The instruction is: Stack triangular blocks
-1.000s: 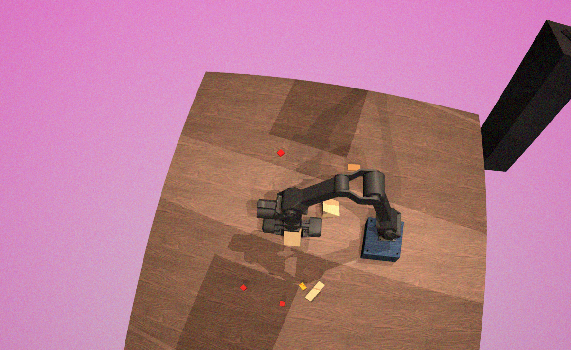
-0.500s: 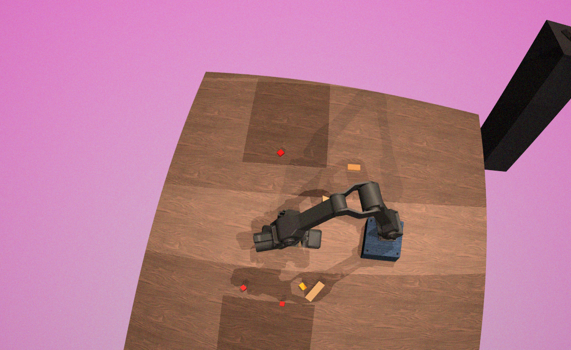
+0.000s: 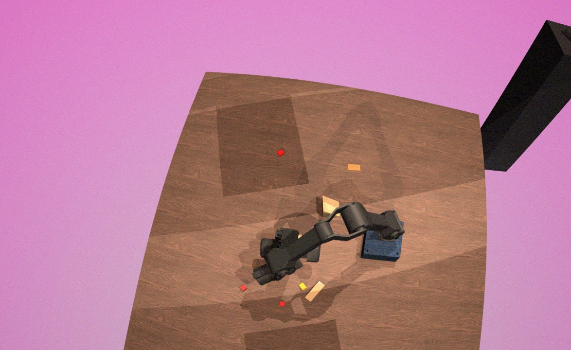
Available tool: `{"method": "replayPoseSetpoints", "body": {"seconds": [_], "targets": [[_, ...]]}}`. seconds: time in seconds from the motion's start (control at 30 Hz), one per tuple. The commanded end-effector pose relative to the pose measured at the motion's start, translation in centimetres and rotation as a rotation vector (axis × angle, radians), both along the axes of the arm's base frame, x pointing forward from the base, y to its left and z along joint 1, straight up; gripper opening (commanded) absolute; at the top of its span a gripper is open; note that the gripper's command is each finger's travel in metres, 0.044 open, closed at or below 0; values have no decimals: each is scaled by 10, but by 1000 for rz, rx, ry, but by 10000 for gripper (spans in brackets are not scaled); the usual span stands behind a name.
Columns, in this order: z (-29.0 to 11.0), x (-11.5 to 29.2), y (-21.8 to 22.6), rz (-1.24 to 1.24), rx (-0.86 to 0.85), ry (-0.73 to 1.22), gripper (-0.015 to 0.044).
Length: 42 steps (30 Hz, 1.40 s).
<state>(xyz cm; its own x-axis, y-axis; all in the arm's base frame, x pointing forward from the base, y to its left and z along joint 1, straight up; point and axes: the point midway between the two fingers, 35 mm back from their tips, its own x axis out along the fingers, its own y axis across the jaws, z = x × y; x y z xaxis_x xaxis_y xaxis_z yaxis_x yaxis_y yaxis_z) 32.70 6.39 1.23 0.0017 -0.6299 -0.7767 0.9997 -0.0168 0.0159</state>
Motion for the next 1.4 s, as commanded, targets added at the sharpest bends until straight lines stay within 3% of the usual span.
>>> {"method": "replayPoseSetpoints", "body": {"seconds": [0.0, 0.13, 0.17, 0.7, 1.03, 1.23, 1.37], "targets": [[0, 2, 7, 0, -98, -10, 0], [-2, 2, 14, -2, -202, -8, 0], [-2, 0, 9, -4, -131, 3, 26], [-2, 0, 9, -4, -131, 3, 440], [0, 0, 9, -2, -131, 4, 440], [86, -1, 8, 51, -138, 34, 440], [98, -3, 7, 59, -139, 38, 440]]}}
